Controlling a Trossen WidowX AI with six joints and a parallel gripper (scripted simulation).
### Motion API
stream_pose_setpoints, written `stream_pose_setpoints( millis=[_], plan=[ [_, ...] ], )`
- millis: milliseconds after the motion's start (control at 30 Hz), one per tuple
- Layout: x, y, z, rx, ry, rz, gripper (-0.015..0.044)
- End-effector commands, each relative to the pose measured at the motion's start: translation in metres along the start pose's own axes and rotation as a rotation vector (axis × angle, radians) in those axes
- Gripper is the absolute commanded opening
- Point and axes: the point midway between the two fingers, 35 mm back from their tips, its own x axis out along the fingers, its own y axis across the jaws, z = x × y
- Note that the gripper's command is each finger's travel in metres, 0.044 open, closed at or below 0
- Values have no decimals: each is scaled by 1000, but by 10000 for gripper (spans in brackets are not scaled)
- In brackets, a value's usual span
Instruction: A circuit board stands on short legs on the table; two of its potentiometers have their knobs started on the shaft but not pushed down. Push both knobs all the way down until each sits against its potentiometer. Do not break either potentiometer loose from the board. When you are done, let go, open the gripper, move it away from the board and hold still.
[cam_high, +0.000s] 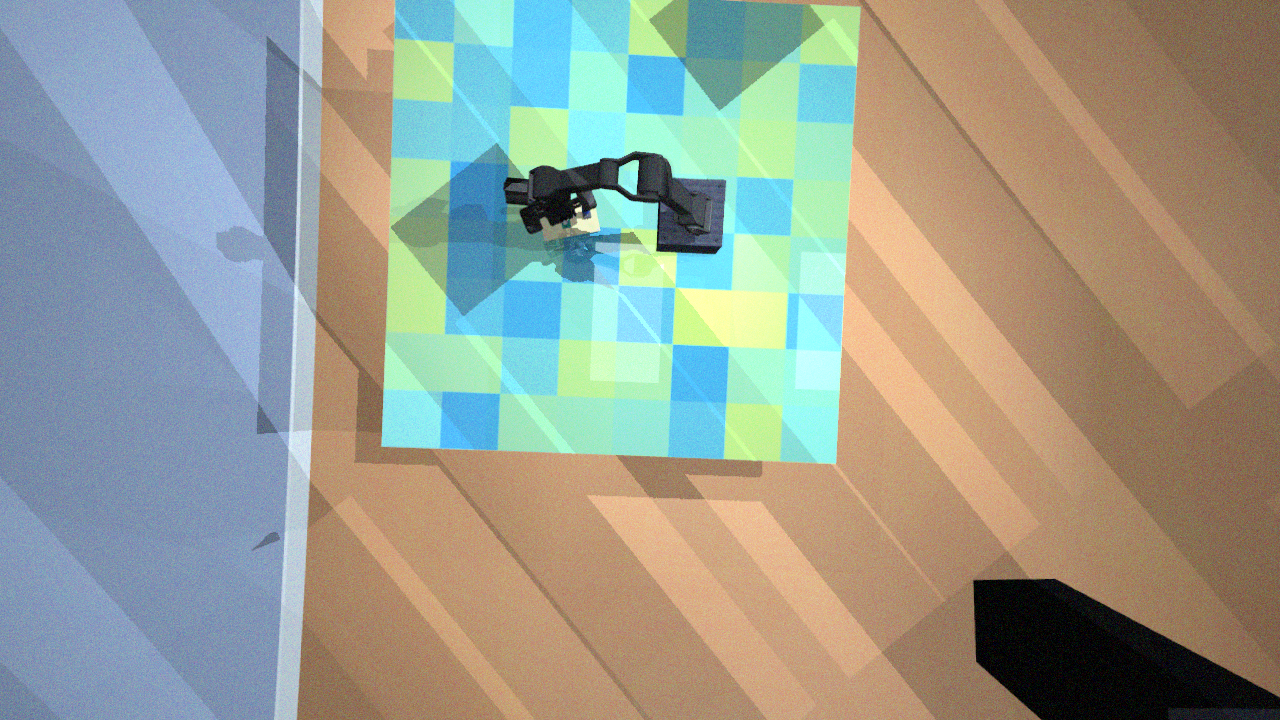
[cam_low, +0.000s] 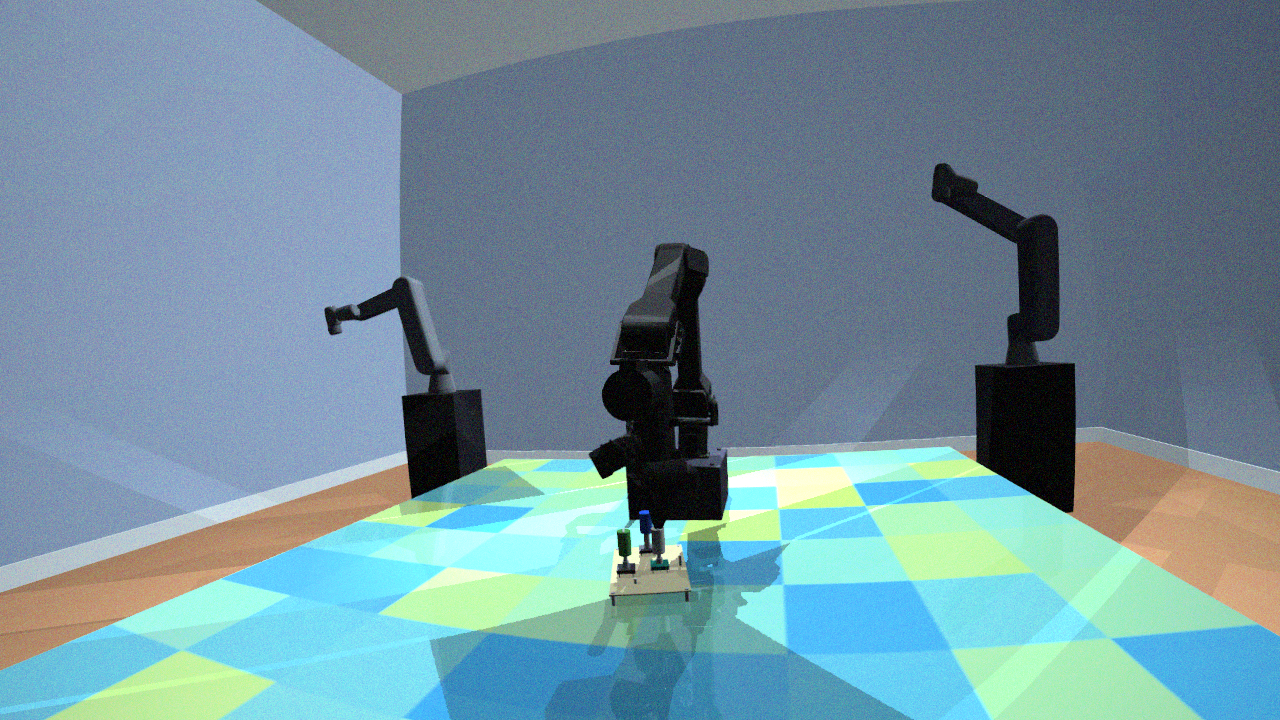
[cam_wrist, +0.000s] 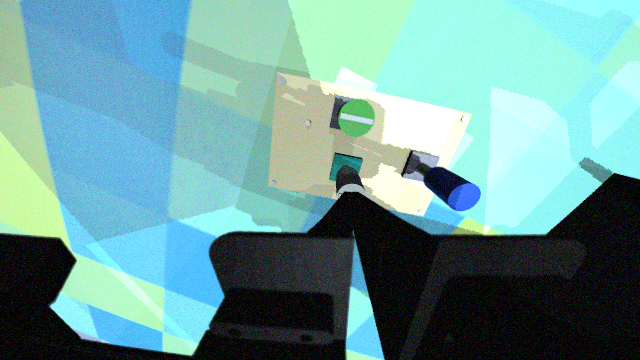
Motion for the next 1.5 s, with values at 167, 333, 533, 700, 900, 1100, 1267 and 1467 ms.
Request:
stream_pose_setpoints(
  millis=[167, 333, 533, 700, 900, 1100, 1267, 1467],
  plan=[
    [2, 0, 1, 4, -5, -3, 0],
    [4, 0, 1, 4, -5, -3, 0],
    [4, 0, 1, 4, -5, -3, 0],
    [5, 0, 1, 4, -5, -3, 0],
    [7, 0, 1, 4, -5, -3, 0],
    [7, 0, 1, 4, -5, -3, 0],
    [9, 0, 1, 4, -5, -3, 0],
    [9, 0, 1, 4, -5, -3, 0]
  ],
)
